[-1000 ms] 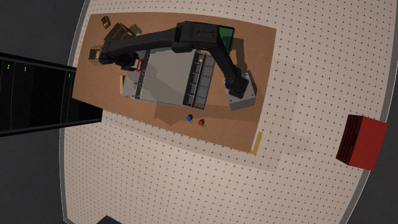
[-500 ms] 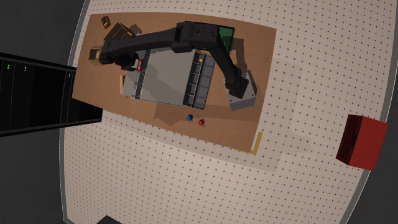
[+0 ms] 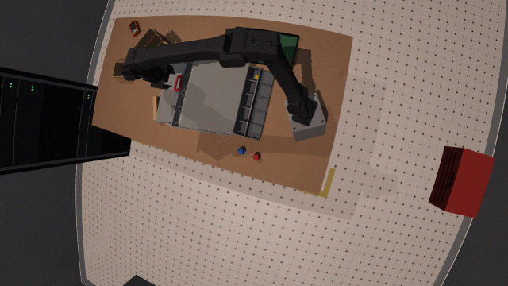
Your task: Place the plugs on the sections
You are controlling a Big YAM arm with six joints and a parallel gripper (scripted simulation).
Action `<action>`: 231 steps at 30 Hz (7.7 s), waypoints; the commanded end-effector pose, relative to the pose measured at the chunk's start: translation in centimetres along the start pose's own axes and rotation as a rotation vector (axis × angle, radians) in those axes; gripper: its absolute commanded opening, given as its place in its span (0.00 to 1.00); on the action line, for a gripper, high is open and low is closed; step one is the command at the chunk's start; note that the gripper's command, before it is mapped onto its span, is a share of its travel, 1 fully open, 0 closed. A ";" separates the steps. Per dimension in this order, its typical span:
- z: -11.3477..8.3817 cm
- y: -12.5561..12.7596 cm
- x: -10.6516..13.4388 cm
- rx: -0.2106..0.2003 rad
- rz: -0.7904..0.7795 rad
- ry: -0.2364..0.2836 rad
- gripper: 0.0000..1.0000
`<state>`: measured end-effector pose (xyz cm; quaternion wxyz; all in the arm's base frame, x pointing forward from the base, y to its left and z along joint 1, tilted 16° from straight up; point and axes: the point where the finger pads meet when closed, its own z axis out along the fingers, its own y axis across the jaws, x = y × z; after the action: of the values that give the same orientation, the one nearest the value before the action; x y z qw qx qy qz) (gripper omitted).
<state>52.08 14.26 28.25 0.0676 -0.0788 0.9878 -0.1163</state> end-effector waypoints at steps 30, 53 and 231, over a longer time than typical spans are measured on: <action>-1.7 0.5 10.3 -0.008 0.004 -0.041 0.56; -2.0 0.5 16.5 -0.014 0.008 -0.055 0.56; 6.7 0.5 28.6 -0.018 0.019 -0.471 0.56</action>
<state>23.49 7.65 15.98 0.2693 -0.1035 0.9523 -0.0994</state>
